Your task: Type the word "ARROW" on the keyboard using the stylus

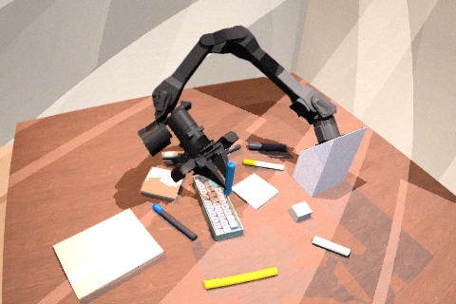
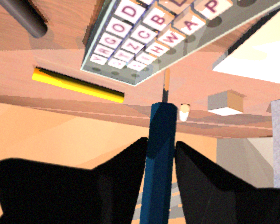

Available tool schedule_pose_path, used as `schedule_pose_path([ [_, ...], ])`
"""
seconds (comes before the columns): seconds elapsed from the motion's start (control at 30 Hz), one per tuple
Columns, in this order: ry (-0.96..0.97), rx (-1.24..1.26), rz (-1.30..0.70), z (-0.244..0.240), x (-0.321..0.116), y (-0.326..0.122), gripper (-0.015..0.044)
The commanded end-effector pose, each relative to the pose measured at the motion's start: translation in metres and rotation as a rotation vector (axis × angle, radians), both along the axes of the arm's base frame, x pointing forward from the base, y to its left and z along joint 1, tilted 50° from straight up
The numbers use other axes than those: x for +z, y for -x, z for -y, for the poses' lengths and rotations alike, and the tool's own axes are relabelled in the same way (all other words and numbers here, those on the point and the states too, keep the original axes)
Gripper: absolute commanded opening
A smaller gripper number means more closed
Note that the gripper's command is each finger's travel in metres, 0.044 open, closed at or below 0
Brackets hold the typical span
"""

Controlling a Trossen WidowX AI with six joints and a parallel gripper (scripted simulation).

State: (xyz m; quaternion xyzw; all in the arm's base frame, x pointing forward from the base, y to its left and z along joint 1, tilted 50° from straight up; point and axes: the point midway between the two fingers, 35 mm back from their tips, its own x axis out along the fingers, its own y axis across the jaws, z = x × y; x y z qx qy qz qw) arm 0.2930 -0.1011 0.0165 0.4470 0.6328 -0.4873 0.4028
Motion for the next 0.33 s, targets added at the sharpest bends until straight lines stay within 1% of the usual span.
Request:
schedule_pose_path([
  [0.0,0.001,-0.006,0.003,-0.0055,0.0061,-0.0003,0.0081],
  [0.3,0.002,-0.001,0.001,-0.0035,0.0040,-0.0001,0.0081],
])
